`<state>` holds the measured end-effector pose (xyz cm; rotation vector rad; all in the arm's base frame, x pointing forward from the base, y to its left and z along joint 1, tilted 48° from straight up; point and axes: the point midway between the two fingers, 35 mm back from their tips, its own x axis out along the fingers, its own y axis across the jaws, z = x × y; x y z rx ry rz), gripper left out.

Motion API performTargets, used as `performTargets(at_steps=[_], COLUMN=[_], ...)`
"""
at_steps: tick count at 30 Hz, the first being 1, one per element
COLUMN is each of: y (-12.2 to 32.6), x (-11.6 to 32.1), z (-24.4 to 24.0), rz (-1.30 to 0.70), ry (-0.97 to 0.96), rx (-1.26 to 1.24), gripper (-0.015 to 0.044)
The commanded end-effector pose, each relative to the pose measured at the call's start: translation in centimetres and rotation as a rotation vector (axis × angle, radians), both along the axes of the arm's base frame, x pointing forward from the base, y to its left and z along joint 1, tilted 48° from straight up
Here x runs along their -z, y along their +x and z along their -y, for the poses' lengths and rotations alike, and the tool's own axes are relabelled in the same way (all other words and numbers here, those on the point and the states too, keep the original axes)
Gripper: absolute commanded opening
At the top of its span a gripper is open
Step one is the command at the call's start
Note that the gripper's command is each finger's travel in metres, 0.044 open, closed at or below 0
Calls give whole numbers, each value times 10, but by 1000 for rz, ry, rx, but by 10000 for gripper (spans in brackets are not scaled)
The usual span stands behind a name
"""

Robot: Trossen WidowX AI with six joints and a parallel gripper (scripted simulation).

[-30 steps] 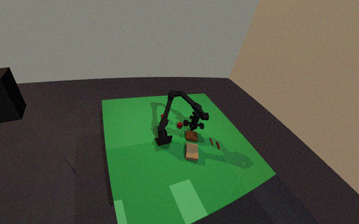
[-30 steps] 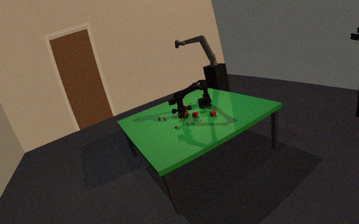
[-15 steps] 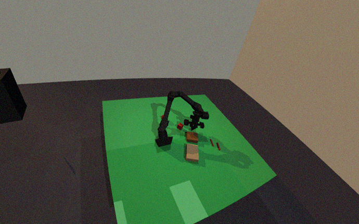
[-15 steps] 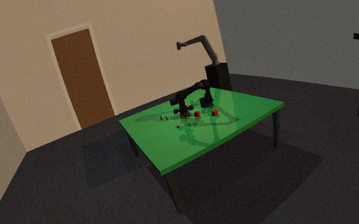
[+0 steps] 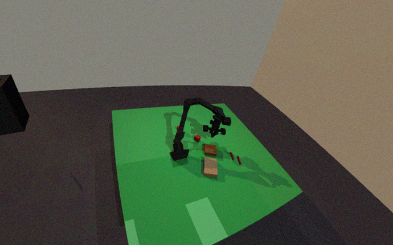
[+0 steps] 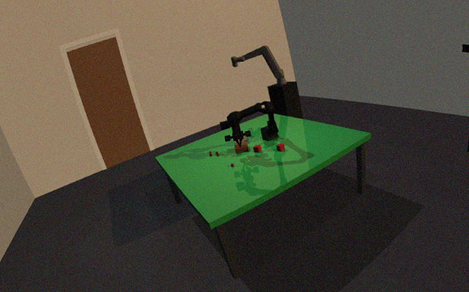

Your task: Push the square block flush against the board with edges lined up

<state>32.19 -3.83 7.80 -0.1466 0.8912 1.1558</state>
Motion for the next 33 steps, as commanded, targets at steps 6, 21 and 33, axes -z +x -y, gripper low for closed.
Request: performTargets(at_steps=[6,21,33], y=[-19,-15,-23], x=[16,58,72], z=[12,-22,-10], rz=[-3,-3,-3], ry=[0,-2,-7], rx=[-15,-14,-13], gripper=[0,0,0])
